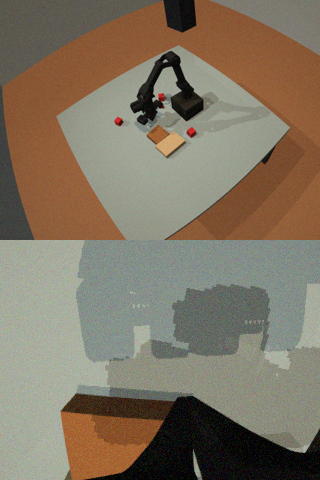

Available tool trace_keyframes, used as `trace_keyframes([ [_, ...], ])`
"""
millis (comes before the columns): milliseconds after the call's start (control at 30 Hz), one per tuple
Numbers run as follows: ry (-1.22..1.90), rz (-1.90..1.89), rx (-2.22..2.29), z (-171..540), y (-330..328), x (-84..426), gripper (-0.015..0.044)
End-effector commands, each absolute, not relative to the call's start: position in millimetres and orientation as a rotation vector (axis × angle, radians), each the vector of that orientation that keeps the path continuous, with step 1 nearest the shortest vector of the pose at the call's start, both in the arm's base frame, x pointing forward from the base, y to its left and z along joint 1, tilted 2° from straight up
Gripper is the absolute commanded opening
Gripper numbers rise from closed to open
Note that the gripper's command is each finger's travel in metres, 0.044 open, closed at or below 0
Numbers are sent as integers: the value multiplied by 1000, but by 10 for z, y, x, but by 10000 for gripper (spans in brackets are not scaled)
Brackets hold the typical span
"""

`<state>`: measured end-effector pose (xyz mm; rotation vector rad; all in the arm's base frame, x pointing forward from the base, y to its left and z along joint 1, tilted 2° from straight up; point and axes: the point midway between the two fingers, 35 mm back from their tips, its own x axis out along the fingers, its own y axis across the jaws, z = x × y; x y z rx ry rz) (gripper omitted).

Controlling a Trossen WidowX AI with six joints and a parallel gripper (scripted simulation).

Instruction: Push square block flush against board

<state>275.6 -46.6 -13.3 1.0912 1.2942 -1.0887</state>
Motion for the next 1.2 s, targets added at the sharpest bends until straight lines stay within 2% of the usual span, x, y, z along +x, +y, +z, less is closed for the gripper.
trace_keyframes([
  [0,1287,-1106,1109,-212,-422,2729,0],
  [200,1233,-1199,1200,-690,-404,2724,0],
  [1167,1233,-1199,1201,-688,-244,2740,0],
])
